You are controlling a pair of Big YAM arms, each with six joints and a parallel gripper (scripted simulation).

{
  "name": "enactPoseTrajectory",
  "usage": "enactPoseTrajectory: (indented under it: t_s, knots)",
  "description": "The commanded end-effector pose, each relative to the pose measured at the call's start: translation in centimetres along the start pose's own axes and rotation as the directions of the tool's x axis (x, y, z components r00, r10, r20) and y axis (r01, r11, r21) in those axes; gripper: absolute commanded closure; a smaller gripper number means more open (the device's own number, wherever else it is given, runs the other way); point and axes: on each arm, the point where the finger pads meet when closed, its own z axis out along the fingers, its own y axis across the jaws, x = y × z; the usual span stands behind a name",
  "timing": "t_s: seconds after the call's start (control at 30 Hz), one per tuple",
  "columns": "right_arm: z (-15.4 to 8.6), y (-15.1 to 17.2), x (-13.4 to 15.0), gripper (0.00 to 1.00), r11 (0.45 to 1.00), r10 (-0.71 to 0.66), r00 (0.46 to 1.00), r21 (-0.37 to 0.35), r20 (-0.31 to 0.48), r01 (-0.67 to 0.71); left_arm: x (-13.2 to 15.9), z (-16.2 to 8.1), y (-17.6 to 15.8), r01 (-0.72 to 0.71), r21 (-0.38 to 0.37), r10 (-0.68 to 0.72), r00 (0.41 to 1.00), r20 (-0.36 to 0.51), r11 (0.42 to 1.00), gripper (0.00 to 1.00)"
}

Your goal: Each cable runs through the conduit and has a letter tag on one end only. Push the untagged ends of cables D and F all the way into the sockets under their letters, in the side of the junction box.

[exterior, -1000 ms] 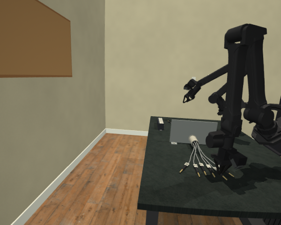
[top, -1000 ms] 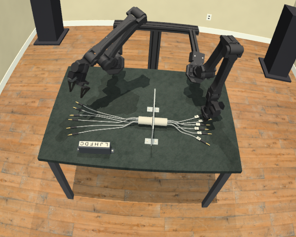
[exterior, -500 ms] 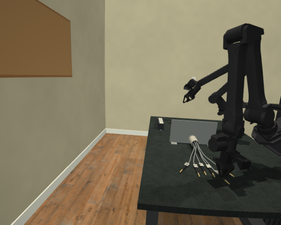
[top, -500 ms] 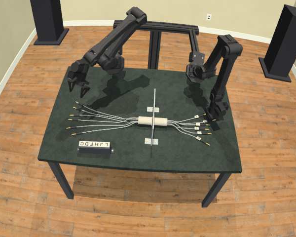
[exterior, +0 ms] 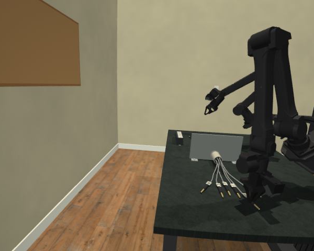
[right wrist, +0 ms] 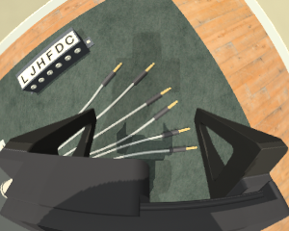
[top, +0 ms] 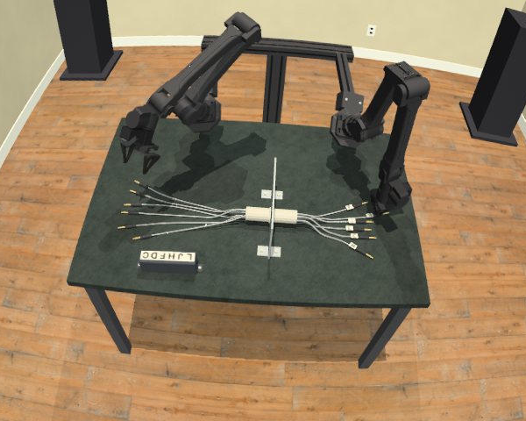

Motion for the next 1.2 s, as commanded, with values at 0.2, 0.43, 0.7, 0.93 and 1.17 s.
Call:
enactPoseTrajectory:
  t_s: [0.2,0.43,0.7,0.93,1.17]
  knots:
    - [-0.3,0.2,-1.5,0.0,1.0,-0.019,1.0,-0.002,0.019,0.019,-1.0,0.1,0.1,-0.013,-0.016,0.013,1.0,0.008,1.0,0.95]
    - [-0.3,0.2,-1.5,0.0,1.0,-0.019,1.0,-0.002,0.019,0.019,-1.2,0.2,0.7,-0.014,-0.033,0.014,1.0,-0.005,0.999,0.95]
    - [-0.3,0.2,-1.5,0.0,1.0,-0.019,1.0,-0.002,0.019,0.019,-1.3,0.0,0.2,-0.017,-0.014,0.017,1.0,0.0,1.0,0.78]
    - [-0.3,0.2,-1.5,0.0,1.0,-0.019,1.0,-0.002,0.019,0.019,-0.2,-0.9,-0.1,-0.02,-0.034,0.019,1.0,-0.015,0.999,0.65]
    - [-0.3,0.2,-1.5,0.0,1.0,-0.019,1.0,-0.002,0.019,0.019,-0.7,-2.3,0.1,-0.021,-0.035,0.021,1.0,-0.008,0.999,0.54]
